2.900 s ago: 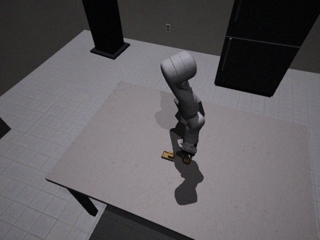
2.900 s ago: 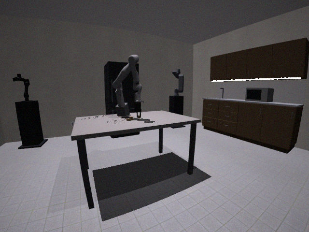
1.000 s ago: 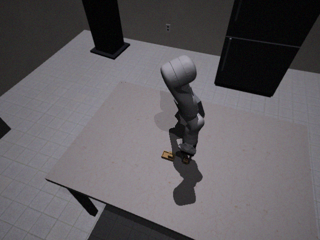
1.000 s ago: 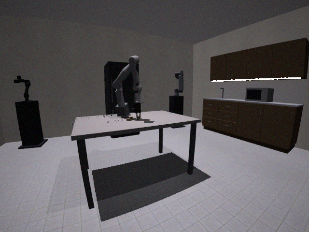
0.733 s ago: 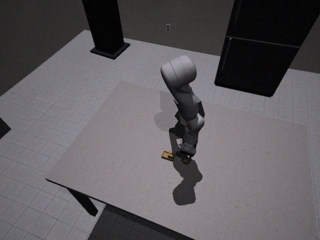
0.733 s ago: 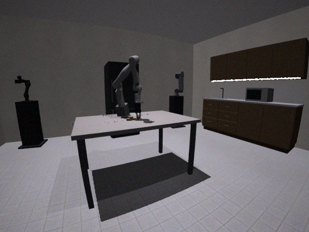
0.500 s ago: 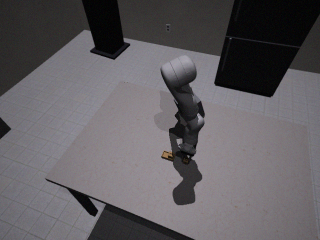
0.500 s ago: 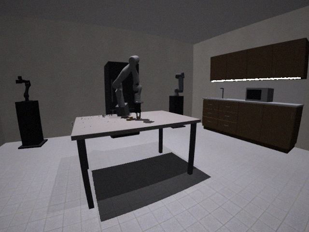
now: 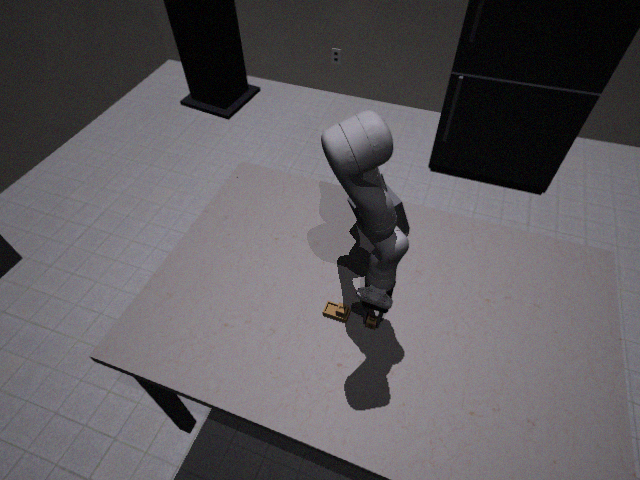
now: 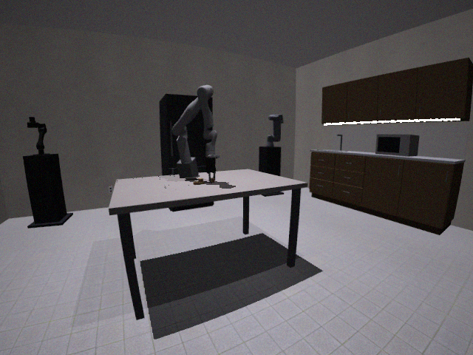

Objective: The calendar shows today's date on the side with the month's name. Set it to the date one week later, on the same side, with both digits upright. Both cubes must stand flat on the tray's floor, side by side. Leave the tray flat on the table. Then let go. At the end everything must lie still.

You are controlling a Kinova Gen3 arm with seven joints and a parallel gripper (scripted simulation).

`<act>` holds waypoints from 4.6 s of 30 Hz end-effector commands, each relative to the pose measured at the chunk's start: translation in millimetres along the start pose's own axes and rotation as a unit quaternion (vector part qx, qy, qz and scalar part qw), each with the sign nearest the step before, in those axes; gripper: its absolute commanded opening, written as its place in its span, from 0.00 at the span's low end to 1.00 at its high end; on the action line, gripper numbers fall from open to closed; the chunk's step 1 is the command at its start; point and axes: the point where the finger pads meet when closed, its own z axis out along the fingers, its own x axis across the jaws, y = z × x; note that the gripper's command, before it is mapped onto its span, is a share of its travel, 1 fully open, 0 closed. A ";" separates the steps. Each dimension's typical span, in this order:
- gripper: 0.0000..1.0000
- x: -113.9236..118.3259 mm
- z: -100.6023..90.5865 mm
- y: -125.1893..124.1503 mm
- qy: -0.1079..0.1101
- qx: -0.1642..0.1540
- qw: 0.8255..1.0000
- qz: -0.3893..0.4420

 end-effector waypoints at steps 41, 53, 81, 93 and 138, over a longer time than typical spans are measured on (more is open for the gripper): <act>0.57 -0.3 3.4 -0.3 0.000 0.000 1.000 0.000; 0.57 -0.3 3.4 -0.3 0.000 0.000 1.000 0.000; 0.75 -0.3 3.4 -0.3 0.000 0.000 1.000 0.000; 0.87 -0.3 3.4 -0.3 0.000 0.000 1.000 0.000; 0.87 -0.2 -71.3 -0.2 0.000 0.000 1.000 0.000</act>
